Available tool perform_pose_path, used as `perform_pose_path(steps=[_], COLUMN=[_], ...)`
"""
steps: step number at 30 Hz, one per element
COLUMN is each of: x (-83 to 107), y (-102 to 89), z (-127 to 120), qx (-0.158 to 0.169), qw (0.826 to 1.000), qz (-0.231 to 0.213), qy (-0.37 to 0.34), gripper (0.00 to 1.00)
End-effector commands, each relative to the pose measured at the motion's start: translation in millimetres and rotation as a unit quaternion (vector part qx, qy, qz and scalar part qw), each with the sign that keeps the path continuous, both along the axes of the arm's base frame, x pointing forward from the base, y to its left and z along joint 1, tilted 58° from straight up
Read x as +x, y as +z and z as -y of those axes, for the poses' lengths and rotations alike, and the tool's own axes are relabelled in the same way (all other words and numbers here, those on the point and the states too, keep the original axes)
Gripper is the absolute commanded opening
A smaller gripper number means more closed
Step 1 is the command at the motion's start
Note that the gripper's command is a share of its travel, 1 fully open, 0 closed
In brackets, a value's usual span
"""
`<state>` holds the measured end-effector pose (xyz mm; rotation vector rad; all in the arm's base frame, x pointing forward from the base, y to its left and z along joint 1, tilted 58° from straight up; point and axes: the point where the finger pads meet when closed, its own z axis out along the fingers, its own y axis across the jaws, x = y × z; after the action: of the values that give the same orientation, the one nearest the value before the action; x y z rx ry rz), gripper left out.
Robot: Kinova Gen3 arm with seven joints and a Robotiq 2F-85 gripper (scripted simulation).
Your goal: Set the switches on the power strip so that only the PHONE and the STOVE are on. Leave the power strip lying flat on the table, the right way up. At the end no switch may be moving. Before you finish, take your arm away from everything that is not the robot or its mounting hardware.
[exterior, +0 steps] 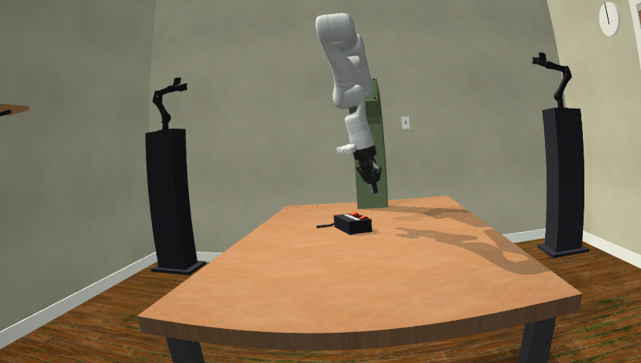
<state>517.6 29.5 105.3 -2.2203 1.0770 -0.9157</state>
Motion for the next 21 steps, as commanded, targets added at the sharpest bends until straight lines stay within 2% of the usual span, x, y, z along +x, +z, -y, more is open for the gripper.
perform_pose_path(steps=[1, 5, 6, 14, 15, 21], x=[1.1, 1.1, 13.7, 13.7, 26.1, 26.1], y=[-4.1, -4.1, -12.0, -12.0, -20.4, -20.4], z=[0, 0, 1, 1, 2, 2], qx=[0.000, 0.000, 0.000, 0.000, 0.000, 0.000], qw=[1.000, 1.000, 1.000, 1.000, 1.000, 1.000], qz=[-0.003, -0.003, -0.003, -0.003, -0.003, -0.003], qy=[0.000, 0.000, 0.000, 0.000, -0.001, -0.001], gripper=[0.00, 0.00, 0.00, 0.00, 0.00, 0.00])
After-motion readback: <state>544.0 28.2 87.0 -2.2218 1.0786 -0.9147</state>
